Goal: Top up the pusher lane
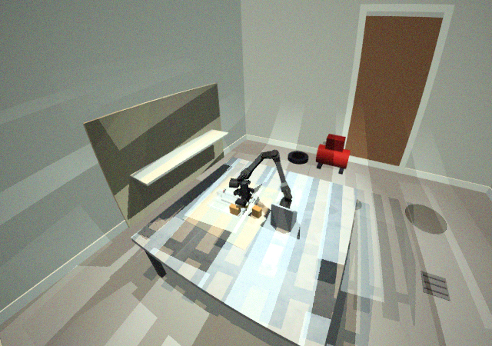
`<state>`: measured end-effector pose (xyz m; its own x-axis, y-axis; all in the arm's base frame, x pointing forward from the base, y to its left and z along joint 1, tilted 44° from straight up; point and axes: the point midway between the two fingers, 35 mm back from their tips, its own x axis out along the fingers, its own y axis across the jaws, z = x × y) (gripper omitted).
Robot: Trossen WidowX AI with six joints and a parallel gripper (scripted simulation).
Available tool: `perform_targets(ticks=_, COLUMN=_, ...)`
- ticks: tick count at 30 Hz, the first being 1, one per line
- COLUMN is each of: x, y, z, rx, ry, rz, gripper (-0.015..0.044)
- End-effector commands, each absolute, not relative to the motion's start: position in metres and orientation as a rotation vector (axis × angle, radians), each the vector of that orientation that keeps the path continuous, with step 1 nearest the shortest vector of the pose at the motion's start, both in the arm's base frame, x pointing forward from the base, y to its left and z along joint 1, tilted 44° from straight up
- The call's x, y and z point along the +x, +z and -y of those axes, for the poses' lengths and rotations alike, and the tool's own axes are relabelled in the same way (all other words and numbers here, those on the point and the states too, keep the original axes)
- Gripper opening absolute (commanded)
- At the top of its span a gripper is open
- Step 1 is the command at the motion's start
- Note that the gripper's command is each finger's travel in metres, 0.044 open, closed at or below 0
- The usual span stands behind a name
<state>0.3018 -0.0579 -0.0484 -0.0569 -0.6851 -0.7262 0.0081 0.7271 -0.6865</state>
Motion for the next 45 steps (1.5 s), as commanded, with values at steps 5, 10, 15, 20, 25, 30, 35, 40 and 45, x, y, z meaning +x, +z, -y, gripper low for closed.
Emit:
perform_targets(ticks=5, x=0.318, y=-0.044, z=0.059, rx=-0.559, ry=-0.629, rz=-1.500, gripper=0.0000)
perform_targets(ticks=10, x=0.320, y=-0.044, z=0.059, rx=-0.559, ry=-0.629, rz=-1.500, gripper=0.0000)
perform_targets(ticks=15, x=0.322, y=-0.043, z=0.059, rx=-0.559, ry=-0.629, rz=-1.500, gripper=0.0000)
perform_targets(ticks=20, x=0.324, y=-0.043, z=0.058, rx=-0.559, ry=-0.629, rz=-1.500, gripper=0.0000)
perform_targets(ticks=25, x=0.326, y=-0.042, z=0.058, rx=-0.559, ry=-0.629, rz=-1.500, gripper=0.0000)
perform_targets(ticks=30, x=0.328, y=-0.042, z=0.058, rx=-0.559, ry=-0.629, rz=-1.499, gripper=0.0000)
perform_targets(ticks=35, x=0.330, y=-0.041, z=0.058, rx=-0.559, ry=-0.629, rz=-1.499, gripper=0.0000)
perform_targets(ticks=40, x=0.332, y=-0.040, z=0.058, rx=-0.559, ry=-0.629, rz=-1.499, gripper=0.0000)
perform_targets(ticks=45, x=0.334, y=-0.040, z=0.058, rx=-0.559, ry=-0.629, rz=-1.499, gripper=0.0000)
